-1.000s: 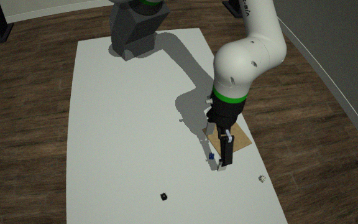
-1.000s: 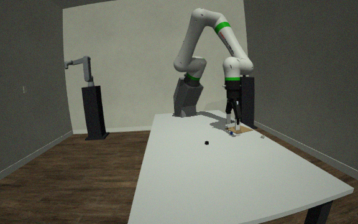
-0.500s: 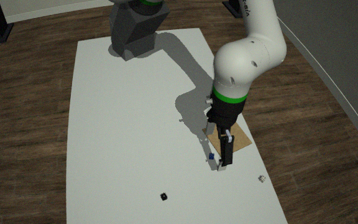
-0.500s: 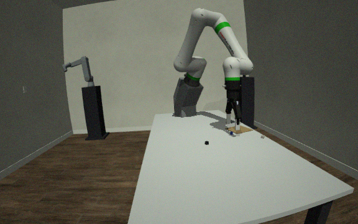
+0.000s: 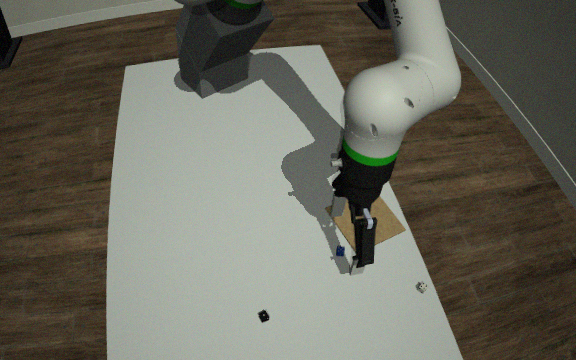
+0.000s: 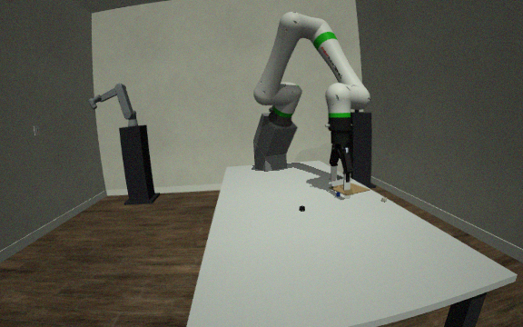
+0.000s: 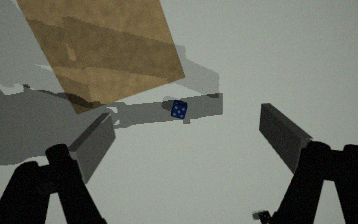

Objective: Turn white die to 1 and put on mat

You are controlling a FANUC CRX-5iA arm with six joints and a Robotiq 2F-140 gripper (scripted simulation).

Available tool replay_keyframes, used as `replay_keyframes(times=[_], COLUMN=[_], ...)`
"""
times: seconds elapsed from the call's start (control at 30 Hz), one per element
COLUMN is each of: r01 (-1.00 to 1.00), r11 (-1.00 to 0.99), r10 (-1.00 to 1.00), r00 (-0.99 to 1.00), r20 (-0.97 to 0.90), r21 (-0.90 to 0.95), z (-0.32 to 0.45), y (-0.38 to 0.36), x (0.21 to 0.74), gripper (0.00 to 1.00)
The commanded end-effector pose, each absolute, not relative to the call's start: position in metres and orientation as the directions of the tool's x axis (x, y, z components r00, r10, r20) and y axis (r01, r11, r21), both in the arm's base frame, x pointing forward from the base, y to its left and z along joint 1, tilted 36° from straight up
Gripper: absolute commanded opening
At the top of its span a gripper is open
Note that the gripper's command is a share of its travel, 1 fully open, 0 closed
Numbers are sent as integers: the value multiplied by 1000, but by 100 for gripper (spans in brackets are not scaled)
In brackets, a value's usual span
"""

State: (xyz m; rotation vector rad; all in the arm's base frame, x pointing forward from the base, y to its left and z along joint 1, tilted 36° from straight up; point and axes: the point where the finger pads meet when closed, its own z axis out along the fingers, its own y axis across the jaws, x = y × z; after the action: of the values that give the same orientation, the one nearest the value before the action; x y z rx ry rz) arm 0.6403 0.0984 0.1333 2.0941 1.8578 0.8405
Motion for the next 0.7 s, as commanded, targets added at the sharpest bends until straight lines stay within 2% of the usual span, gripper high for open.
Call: replay_keyframes(times=[0.0,0.37,0.67], r01=[837,837,837], r11=[-178,-178,-178], r10=[962,962,962], r00=[38,38,38], r20=[269,269,269], r21=[517,517,517], z=[134,139,172], y=[98,104,142], x=[640,646,681], gripper=[100,100,100])
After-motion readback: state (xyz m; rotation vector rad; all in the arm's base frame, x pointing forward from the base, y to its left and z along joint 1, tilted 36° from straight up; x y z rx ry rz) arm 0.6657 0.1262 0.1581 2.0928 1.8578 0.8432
